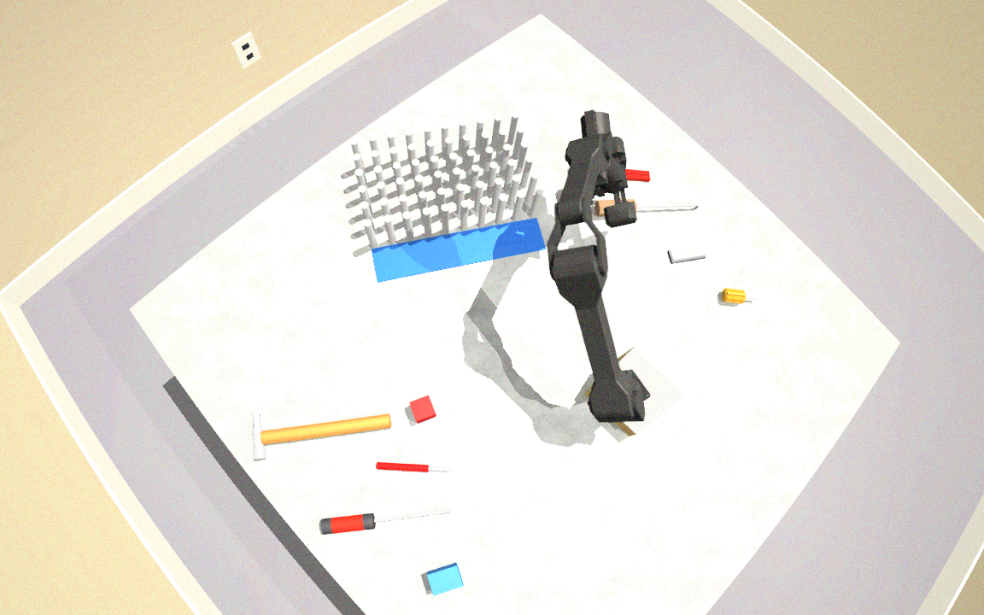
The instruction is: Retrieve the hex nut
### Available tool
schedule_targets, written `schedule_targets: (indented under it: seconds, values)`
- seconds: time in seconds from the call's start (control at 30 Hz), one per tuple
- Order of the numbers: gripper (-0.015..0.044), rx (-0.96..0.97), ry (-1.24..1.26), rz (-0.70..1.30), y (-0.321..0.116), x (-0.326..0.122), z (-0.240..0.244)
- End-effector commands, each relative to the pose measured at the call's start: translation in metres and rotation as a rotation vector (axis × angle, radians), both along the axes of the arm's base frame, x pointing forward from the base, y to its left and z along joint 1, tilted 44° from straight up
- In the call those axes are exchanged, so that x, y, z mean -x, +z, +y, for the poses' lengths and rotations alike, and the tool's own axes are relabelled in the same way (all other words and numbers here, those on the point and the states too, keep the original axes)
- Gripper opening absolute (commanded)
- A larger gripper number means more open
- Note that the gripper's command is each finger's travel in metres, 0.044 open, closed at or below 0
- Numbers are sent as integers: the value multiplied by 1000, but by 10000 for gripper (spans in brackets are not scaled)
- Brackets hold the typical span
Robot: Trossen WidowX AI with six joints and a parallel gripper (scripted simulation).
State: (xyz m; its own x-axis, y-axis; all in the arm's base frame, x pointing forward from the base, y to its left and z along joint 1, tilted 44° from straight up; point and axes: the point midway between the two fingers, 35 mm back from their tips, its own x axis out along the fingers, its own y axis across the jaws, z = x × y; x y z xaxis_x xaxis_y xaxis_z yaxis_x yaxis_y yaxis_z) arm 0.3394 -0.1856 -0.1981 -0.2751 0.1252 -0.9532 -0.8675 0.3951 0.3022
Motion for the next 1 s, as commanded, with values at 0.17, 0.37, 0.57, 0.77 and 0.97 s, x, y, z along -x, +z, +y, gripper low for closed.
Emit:
schedule_targets:
  seconds: [0.17, 0.37, 0.57, 0.77, 0.97]
  values:
    - [280, -1, -7, 2, -2, 0, 0]
    - [280, -1, -7, 2, -3, 0, 2]
    - [280, -2, -7, 2, -11, 0, 9]
    - [280, -2, -7, 2, -18, 1, 15]
    - [280, -3, -7, 2, -26, 2, 22]
